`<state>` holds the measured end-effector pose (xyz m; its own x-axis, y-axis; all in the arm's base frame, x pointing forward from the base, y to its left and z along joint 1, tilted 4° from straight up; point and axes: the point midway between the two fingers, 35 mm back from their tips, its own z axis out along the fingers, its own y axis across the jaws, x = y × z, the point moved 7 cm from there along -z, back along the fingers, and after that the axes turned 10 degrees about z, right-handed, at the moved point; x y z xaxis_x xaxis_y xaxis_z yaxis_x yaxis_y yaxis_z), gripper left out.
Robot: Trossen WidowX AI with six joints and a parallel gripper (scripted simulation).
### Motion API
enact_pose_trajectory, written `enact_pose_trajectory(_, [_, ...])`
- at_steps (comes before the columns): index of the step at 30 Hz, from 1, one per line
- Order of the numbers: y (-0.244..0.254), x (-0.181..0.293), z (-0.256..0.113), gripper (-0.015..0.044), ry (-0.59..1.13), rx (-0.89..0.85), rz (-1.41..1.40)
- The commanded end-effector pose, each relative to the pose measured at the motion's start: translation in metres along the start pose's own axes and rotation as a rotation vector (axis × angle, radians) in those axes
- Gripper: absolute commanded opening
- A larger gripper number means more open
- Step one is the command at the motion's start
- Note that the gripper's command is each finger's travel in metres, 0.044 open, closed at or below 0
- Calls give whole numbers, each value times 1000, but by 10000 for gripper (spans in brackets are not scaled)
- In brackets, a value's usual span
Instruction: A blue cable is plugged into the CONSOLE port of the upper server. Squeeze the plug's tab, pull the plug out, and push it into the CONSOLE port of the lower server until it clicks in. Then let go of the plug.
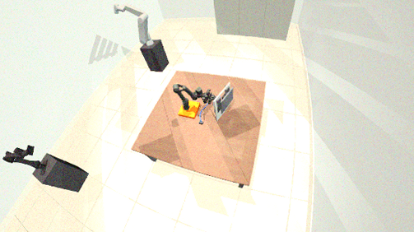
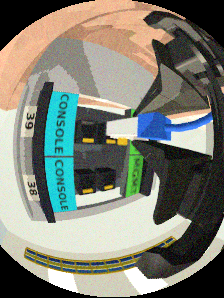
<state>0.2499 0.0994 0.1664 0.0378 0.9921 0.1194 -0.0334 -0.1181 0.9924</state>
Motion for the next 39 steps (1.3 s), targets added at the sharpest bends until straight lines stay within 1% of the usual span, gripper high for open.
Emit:
enact_pose_trajectory(1, [-8, -3, -2, 0, 6, -2, -4])
enact_pose_trajectory(39, [-6, -18, 14, 0, 47, -23, -12])
